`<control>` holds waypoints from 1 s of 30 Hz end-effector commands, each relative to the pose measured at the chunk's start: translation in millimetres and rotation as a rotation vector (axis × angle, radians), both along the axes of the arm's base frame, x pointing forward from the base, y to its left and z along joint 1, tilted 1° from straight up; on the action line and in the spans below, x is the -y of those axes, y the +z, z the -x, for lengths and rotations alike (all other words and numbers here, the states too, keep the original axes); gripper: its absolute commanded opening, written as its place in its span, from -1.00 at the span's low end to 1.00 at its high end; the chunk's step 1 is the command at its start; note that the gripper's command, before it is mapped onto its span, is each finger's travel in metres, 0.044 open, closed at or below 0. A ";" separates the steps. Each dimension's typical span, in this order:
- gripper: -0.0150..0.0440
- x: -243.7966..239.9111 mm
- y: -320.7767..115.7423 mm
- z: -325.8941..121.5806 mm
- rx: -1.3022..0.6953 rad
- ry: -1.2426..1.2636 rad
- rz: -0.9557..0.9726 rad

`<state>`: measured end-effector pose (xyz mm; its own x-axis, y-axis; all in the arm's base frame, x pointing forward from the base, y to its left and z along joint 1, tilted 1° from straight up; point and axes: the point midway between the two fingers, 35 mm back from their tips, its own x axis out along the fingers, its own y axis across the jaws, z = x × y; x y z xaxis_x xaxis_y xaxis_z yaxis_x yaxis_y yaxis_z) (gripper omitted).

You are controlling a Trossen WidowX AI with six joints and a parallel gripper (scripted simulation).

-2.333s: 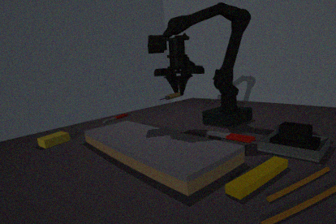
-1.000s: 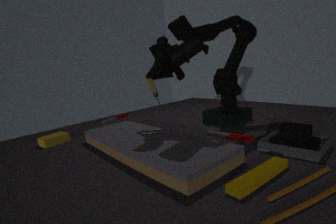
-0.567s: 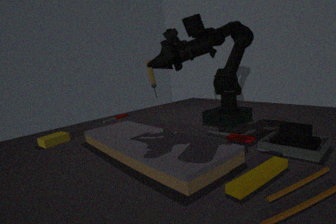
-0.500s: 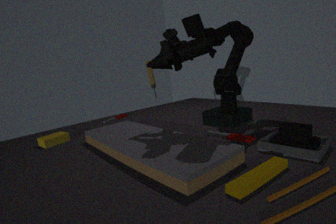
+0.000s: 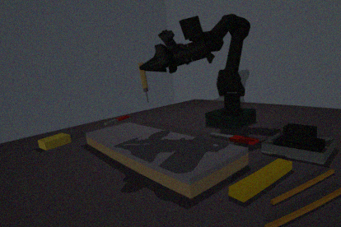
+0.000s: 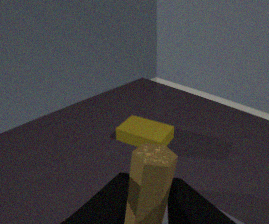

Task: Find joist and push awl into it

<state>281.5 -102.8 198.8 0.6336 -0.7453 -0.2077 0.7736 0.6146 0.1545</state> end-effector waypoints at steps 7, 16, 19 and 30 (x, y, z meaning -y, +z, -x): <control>-0.49 -7.9 -6.3 -27.9 -0.009 0.008 0.071; -0.49 -16.3 -16.6 -48.4 -0.017 0.014 0.127; -0.49 -19.4 -20.8 -54.4 -0.019 0.015 0.145; -0.49 -24.1 -28.7 -62.7 -0.023 0.016 0.171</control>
